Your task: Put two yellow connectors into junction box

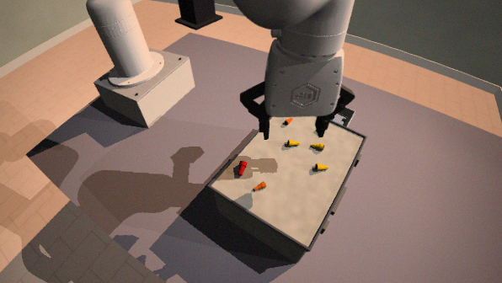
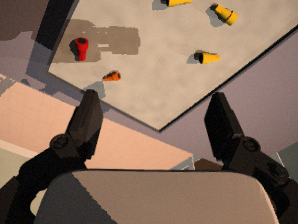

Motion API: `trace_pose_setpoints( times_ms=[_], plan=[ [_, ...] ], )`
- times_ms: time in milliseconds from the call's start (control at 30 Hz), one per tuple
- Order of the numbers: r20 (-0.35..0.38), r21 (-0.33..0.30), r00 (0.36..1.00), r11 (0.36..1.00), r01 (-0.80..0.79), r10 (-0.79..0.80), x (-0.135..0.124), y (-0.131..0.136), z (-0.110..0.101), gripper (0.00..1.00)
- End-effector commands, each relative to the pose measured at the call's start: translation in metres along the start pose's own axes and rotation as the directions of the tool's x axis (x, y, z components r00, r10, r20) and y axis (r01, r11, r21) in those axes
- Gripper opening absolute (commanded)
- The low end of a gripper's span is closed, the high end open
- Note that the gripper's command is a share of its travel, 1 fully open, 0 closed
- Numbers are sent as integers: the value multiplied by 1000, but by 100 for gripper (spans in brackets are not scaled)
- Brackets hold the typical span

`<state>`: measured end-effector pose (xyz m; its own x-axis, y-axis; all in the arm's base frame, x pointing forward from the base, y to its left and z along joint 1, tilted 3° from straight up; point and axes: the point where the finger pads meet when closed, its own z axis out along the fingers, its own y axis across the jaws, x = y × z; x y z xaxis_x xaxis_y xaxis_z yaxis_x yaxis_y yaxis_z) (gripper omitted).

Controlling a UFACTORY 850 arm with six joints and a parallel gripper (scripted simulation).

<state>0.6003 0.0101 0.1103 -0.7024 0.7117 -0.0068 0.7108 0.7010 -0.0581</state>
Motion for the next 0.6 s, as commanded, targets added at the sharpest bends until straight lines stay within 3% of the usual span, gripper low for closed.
trace_pose_setpoints(
  times_ms=[0, 567],
  plan=[
    [2, -2, 1000, 1000, 0, 0, -1, 1, -1, 100],
    [2, -1, 999, 999, 41, -41, 13, 15, 7, 100]
  ],
)
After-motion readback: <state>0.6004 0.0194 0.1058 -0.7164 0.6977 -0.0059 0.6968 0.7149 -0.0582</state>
